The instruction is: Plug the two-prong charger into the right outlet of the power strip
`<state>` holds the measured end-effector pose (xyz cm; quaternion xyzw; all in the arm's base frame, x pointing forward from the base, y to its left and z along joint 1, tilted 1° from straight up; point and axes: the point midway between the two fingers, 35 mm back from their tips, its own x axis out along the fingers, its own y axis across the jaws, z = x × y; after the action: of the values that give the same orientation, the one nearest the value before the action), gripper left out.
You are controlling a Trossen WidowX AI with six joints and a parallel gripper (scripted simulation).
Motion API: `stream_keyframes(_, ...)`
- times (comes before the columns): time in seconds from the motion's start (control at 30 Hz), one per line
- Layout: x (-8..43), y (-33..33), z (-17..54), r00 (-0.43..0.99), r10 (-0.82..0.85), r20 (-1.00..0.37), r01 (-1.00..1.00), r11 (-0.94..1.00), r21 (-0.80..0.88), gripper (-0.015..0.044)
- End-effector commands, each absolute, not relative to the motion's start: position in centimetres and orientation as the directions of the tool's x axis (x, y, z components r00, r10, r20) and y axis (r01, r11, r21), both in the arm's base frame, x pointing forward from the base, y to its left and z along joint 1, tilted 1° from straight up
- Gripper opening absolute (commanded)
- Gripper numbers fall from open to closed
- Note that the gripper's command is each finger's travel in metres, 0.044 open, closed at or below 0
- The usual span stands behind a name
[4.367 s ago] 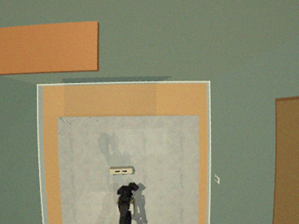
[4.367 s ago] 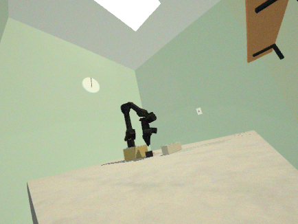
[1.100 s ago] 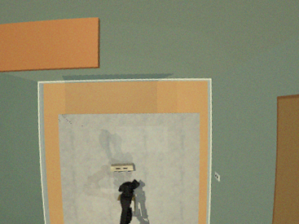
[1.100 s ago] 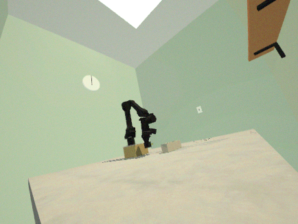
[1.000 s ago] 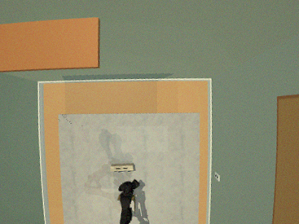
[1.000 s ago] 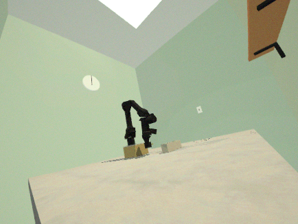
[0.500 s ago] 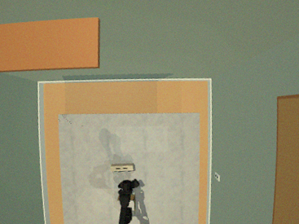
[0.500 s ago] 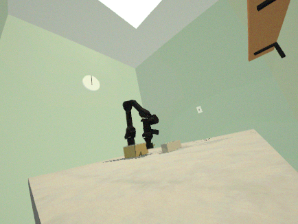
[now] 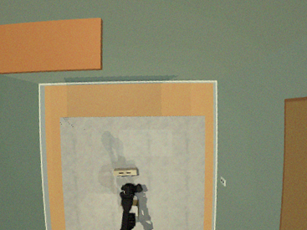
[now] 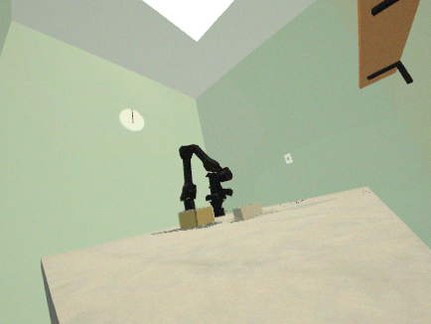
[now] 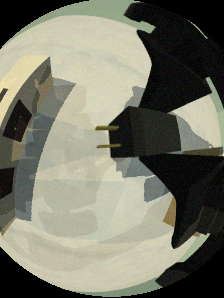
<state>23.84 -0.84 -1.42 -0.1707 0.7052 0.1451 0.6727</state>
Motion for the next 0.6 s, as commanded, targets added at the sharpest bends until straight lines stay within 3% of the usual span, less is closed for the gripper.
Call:
stream_keyframes(0.0, 24.2, -0.5, -1.7, -0.033, -0.038, -0.999, -0.384, 0.923, -0.022, 0.0000)
stream_keyframes(0.57, 24.8, 0.8, -2.9, -0.042, -0.025, -0.999, -0.181, 0.983, -0.017, 0.0000)
